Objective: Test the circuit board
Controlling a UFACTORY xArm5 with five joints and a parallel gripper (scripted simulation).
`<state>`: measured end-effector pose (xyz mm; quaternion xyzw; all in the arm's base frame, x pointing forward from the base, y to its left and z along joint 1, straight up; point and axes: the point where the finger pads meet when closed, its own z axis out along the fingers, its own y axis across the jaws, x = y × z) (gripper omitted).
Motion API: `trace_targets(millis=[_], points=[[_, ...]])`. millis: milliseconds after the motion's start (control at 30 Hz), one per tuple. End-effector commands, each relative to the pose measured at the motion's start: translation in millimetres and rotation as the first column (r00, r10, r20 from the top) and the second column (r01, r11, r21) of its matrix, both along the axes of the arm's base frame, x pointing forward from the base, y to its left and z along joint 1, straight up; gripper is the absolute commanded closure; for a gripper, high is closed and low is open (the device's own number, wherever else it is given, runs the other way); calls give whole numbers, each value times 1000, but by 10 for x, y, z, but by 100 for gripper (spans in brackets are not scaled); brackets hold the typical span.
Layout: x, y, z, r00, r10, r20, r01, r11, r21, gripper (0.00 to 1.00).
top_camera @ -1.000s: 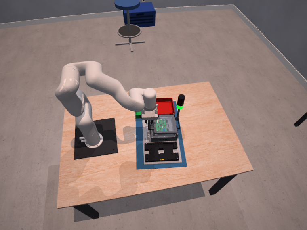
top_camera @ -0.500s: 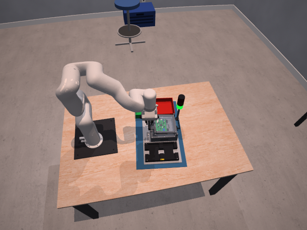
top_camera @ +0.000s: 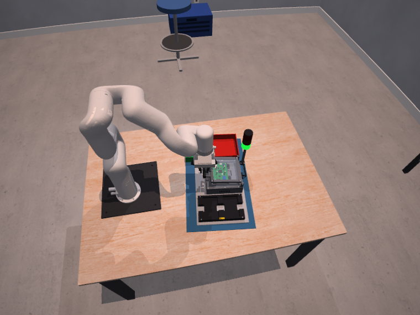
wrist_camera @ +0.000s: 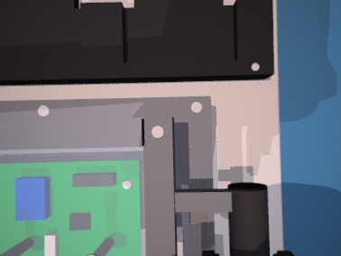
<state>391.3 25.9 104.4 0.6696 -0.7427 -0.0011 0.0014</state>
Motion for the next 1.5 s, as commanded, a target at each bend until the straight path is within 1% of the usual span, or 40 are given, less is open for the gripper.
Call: trace_targets(millis=[0,133,167,1467], points=[[16,1,-2,1000,0,4,0,1000,0,72],[16,1,-2,1000,0,4,0,1000,0,72],[16,1,-2,1000,0,4,0,1000,0,100],[16,1,-2,1000,0,4,0,1000,0,100]])
